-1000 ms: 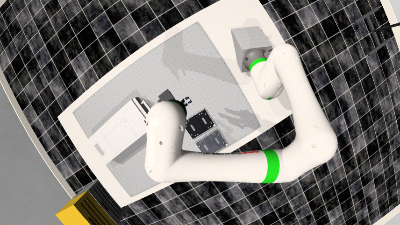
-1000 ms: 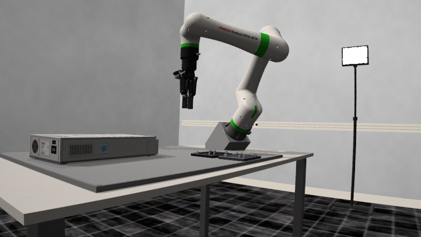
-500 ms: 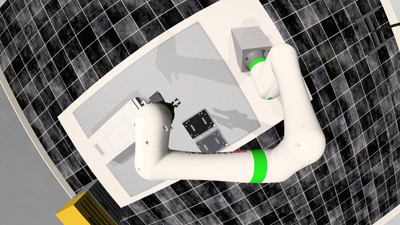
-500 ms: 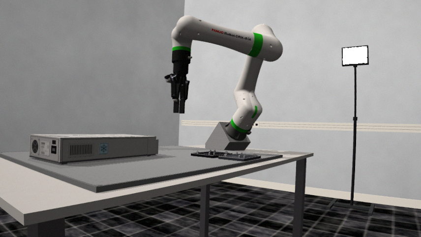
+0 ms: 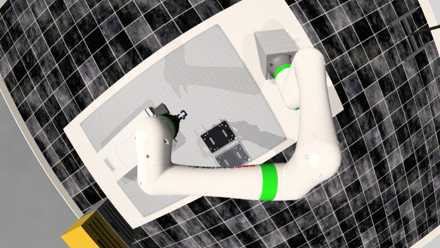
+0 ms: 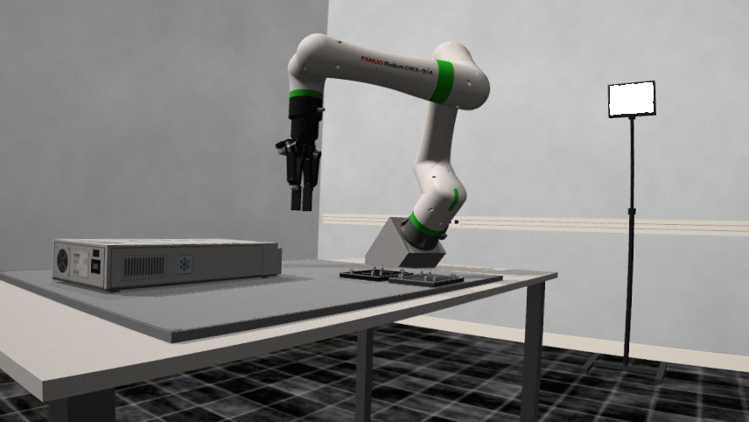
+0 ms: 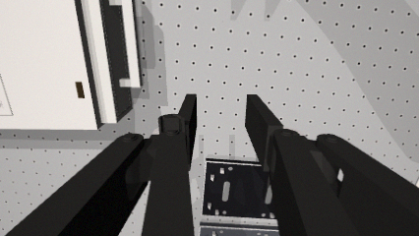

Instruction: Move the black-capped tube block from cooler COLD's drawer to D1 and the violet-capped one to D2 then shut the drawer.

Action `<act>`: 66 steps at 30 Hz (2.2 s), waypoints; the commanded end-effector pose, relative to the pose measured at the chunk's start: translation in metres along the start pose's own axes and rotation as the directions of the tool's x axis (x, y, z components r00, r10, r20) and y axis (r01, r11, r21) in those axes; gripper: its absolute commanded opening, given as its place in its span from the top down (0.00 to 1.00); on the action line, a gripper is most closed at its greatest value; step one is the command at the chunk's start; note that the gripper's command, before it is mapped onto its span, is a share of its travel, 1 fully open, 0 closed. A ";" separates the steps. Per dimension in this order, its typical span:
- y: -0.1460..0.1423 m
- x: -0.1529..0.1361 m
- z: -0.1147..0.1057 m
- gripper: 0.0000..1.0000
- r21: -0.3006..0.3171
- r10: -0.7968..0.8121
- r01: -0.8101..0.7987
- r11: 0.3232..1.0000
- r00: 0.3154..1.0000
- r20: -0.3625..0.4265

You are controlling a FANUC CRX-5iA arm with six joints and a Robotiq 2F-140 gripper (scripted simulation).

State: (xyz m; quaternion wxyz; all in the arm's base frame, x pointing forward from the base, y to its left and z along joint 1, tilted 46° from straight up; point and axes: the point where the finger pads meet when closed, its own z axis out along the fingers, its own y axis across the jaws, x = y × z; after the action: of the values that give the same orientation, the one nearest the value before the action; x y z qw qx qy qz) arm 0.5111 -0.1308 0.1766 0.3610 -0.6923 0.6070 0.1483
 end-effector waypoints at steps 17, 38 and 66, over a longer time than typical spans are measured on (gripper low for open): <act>-0.048 0.024 0.028 0.66 0.001 0.000 0.000 1.000 1.000 -0.002; -0.097 0.048 0.061 0.66 0.001 0.000 0.000 1.000 1.000 -0.002; -0.097 0.048 0.096 0.66 0.001 0.000 0.000 1.000 1.000 -0.002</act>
State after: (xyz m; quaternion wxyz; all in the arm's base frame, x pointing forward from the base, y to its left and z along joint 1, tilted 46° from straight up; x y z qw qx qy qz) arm 0.6350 -0.1013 0.1106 0.3609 -0.6923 0.6071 0.1482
